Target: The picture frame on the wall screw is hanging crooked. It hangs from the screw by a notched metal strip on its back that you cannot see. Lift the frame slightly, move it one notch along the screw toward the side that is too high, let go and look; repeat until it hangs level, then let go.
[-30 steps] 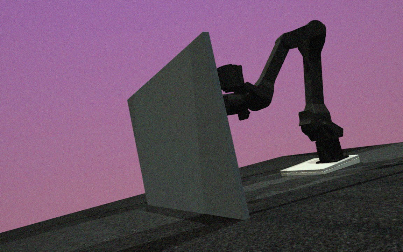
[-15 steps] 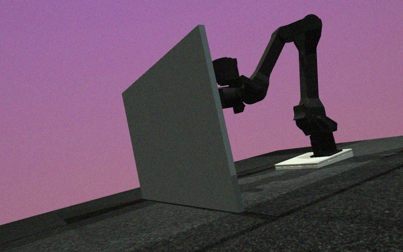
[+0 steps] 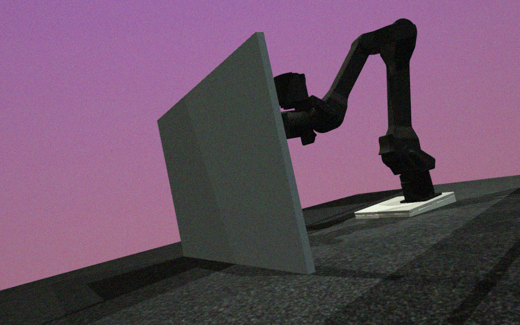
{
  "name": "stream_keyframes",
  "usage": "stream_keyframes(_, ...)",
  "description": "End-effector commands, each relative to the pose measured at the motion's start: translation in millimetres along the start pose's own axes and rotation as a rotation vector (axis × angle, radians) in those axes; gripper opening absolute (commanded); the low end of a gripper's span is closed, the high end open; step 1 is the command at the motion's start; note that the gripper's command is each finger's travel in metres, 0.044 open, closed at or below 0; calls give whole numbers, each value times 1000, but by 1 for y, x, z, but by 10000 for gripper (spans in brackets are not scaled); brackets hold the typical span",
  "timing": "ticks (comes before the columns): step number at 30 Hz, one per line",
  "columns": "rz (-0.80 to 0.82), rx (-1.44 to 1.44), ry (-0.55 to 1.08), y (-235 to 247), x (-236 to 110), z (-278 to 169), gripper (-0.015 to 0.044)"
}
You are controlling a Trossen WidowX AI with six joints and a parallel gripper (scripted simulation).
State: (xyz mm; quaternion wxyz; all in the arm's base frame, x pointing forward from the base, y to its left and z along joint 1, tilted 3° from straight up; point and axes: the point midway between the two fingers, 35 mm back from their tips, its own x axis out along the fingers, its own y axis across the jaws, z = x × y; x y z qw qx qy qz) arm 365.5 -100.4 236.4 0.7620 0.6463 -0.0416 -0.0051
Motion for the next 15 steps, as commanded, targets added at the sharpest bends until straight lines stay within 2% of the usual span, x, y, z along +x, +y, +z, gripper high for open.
stream_keyframes(1,15,-9,0,7,0,0,0)
stream_keyframes(15,15,-9,0,10,0,0,0)
